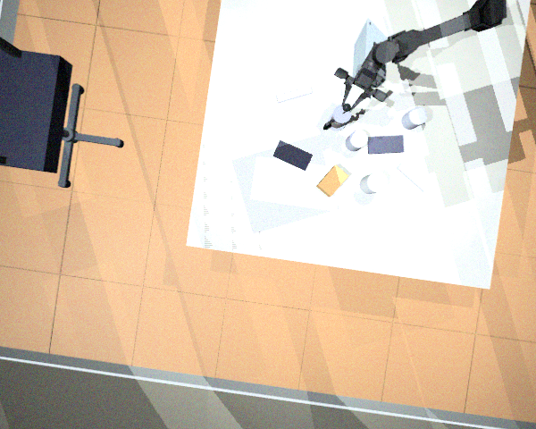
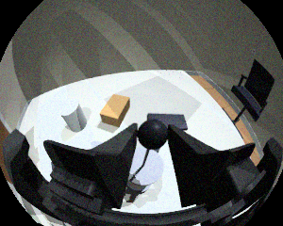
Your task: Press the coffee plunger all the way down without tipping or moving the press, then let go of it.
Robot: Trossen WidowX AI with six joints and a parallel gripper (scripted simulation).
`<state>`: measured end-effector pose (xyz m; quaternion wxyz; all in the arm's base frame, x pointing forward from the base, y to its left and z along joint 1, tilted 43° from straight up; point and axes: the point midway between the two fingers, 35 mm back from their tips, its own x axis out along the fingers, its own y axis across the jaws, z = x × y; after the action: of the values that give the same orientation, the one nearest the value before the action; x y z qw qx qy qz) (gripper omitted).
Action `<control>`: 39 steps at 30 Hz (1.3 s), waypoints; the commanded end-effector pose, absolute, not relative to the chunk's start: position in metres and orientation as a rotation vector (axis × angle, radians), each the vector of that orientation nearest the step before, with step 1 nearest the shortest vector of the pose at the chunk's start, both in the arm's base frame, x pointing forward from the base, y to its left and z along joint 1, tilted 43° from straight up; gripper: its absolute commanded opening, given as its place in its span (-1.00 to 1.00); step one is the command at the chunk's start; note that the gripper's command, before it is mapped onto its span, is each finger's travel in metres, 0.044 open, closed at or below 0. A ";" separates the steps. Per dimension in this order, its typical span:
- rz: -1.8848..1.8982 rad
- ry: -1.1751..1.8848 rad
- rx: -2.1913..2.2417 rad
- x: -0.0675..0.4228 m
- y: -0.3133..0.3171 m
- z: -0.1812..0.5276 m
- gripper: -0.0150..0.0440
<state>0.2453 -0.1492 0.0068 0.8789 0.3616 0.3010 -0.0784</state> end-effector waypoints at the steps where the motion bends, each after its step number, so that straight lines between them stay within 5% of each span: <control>1: -0.151 0.692 0.804 0.237 -0.127 -0.015 -0.10; 39: -0.149 0.686 0.806 0.257 -0.117 -0.040 -0.10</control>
<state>0.2589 -0.1254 -0.0323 0.8713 0.3708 0.3121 -0.0773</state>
